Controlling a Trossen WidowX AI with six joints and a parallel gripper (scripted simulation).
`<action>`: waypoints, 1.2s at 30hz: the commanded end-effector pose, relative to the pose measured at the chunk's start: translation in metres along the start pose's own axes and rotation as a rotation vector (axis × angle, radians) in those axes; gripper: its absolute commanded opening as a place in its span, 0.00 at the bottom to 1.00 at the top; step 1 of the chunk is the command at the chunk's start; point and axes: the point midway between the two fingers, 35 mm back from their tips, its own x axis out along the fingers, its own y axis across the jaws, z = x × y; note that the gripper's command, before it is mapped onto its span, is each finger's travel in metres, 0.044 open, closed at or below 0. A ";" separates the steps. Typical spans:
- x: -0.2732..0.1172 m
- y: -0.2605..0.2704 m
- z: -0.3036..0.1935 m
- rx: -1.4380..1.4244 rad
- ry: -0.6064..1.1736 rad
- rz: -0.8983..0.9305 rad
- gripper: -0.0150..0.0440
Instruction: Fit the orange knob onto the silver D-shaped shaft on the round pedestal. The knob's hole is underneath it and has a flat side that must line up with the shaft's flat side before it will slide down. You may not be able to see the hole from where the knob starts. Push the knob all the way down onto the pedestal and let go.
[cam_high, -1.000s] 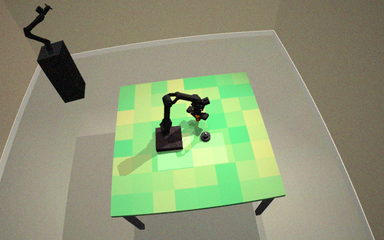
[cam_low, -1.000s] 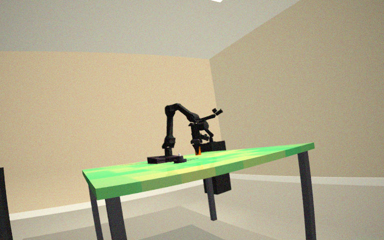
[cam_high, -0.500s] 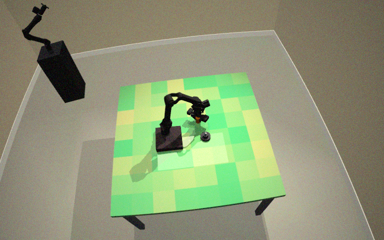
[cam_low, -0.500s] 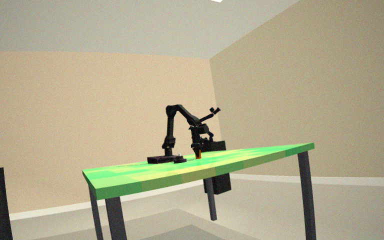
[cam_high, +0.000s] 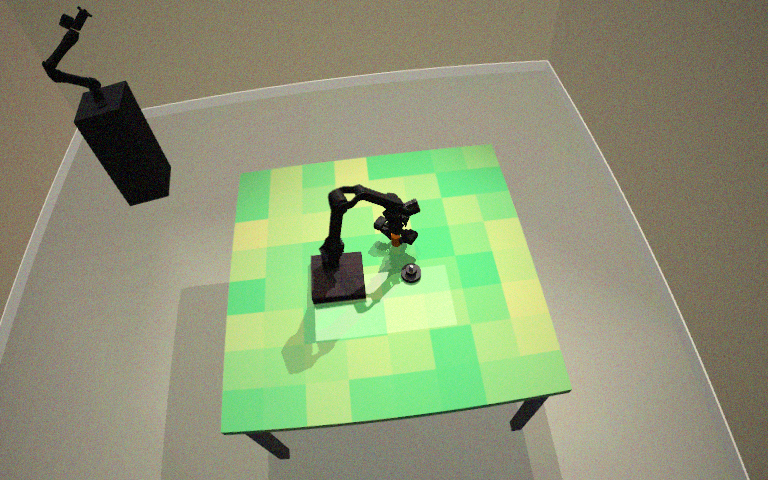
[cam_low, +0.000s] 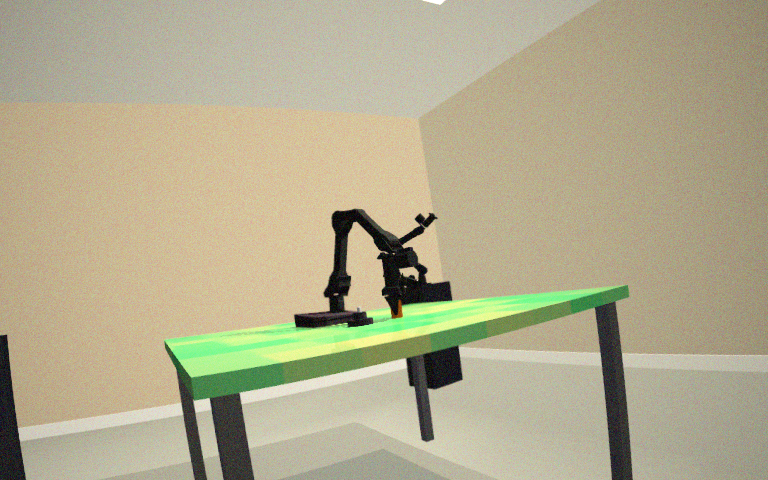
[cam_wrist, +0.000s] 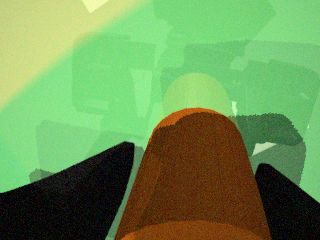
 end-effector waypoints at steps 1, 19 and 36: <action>0.000 0.000 0.000 0.000 0.000 0.000 0.66; -0.079 -0.001 -0.001 -0.004 -0.004 0.003 1.00; -0.047 -0.001 0.000 -0.004 -0.004 0.003 1.00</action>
